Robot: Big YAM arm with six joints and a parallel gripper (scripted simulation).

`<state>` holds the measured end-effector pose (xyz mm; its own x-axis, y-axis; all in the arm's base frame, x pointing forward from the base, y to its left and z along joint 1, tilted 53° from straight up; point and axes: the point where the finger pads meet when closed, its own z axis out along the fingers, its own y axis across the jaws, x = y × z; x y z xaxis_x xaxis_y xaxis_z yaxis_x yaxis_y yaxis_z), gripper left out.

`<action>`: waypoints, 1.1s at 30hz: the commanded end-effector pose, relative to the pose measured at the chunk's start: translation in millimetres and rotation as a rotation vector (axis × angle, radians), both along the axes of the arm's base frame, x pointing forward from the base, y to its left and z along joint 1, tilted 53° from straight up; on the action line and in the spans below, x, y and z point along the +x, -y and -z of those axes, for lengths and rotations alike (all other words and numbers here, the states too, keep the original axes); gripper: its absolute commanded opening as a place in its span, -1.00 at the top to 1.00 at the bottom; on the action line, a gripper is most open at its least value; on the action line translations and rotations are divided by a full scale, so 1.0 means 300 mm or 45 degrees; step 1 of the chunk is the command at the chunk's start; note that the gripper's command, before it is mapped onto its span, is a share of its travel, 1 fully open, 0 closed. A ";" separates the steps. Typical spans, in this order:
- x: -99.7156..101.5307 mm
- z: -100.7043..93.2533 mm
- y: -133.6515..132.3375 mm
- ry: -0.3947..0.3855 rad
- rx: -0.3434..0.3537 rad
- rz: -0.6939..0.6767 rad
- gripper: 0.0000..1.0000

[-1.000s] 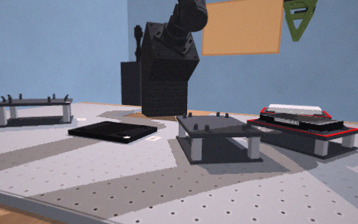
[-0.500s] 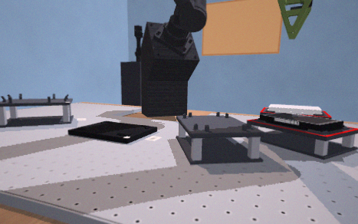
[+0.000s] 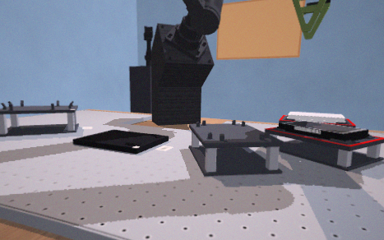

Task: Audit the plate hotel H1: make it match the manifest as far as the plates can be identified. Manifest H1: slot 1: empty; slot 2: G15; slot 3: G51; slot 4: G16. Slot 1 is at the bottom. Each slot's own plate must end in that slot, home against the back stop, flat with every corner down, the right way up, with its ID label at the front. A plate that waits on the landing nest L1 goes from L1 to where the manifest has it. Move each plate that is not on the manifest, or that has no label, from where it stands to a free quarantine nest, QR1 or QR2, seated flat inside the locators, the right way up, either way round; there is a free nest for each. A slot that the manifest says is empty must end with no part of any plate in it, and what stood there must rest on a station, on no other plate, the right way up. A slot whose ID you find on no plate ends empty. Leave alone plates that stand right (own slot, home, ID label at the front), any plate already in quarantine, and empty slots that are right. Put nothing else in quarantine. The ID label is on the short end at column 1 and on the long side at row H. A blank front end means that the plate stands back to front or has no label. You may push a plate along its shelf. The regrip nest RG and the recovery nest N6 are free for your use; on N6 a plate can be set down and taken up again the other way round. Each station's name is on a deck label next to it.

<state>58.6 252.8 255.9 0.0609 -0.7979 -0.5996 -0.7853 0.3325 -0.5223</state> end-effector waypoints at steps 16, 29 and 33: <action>0.139 -0.120 0.089 0.030 0.032 -0.025 -1.00; 0.228 -0.127 0.168 0.033 0.059 0.019 -1.00; 0.254 -0.125 0.204 0.026 0.120 0.078 -1.00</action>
